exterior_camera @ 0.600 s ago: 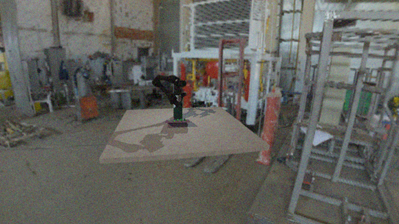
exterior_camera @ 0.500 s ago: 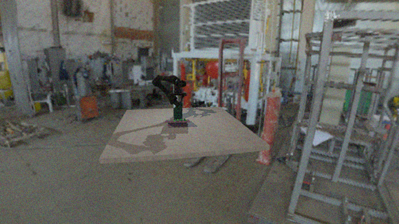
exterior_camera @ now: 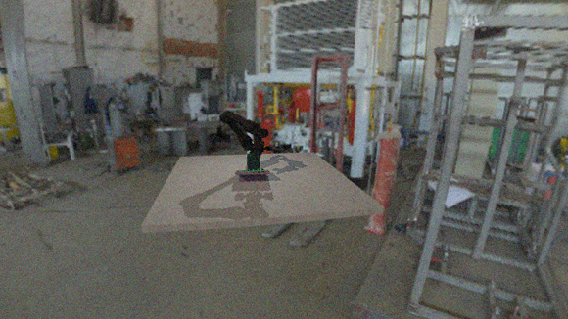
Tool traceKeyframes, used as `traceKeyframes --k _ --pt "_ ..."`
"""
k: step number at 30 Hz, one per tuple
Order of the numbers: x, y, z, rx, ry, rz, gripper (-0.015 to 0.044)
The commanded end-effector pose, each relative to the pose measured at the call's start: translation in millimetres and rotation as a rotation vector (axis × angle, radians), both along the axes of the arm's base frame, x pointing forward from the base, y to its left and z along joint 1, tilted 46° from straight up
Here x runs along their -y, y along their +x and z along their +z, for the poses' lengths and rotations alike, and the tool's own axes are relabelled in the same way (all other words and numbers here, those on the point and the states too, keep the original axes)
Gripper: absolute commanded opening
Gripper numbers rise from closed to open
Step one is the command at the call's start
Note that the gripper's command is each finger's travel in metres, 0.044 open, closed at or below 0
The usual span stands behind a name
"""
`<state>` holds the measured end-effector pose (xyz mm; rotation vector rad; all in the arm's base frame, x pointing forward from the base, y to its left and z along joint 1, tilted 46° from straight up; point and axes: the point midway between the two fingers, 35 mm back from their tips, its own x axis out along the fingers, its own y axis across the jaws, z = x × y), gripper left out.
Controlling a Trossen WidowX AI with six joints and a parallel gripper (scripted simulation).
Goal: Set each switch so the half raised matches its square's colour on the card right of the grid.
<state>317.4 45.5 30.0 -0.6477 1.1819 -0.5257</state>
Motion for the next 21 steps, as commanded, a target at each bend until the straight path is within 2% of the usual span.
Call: traceKeyframes --k 1,21 --pt "16.7 10.6 -16.7 -0.011 -0.007 -0.008 0.0000" --pt "37.3 19.5 -35.8 -0.016 -0.008 -0.014 0.0000"
